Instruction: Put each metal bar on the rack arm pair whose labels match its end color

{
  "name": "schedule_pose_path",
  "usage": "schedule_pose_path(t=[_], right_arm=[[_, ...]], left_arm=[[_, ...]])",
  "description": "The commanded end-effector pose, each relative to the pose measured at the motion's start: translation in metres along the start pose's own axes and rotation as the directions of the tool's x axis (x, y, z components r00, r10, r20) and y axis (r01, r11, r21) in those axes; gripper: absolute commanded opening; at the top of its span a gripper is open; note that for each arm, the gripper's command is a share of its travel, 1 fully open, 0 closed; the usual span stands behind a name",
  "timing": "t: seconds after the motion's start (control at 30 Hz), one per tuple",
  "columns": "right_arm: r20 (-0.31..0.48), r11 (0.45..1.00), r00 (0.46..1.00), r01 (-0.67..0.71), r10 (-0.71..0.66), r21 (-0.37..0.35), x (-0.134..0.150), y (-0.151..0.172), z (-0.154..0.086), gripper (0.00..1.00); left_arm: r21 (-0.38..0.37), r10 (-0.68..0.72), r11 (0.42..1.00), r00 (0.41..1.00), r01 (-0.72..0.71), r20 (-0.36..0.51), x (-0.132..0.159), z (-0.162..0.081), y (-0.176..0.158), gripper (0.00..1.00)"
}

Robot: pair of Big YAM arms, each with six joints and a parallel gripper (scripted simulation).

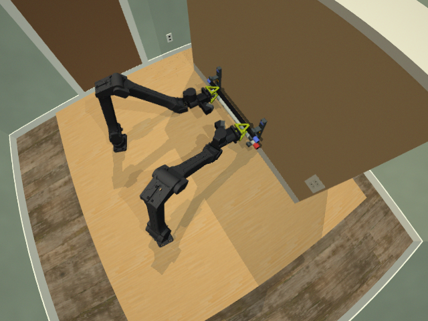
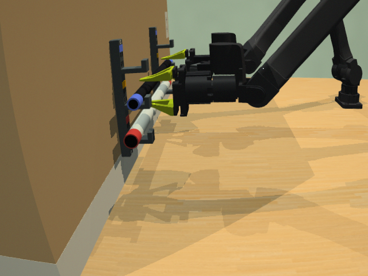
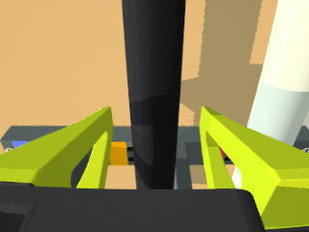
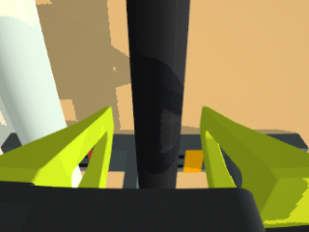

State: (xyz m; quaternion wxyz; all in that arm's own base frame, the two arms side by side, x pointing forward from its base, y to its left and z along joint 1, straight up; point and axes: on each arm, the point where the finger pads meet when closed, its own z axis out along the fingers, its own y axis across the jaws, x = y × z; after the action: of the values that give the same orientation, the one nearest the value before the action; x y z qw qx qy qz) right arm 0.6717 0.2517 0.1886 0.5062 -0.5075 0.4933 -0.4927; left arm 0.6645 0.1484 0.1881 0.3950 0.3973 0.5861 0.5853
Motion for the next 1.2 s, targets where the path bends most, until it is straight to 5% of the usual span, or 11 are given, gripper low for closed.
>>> schedule_pose_path(t=[0.0,1.17], right_arm=[[-0.006,0.998,0.999,-0.037,0.037,0.045,0.0002,-0.0241,0.0176,0.5],[-0.007,0.998,0.999,-0.037,0.037,0.045,0.0005,-0.0242,0.0177,0.1]], left_arm=[[-0.014,-0.011,1.0,1.0,0.011,-0.013,0.0069,0.0177,0.007,0.5],[-0.016,-0.012,1.0,1.0,0.012,-0.013,0.0069,0.0187,0.0077,0.1]])
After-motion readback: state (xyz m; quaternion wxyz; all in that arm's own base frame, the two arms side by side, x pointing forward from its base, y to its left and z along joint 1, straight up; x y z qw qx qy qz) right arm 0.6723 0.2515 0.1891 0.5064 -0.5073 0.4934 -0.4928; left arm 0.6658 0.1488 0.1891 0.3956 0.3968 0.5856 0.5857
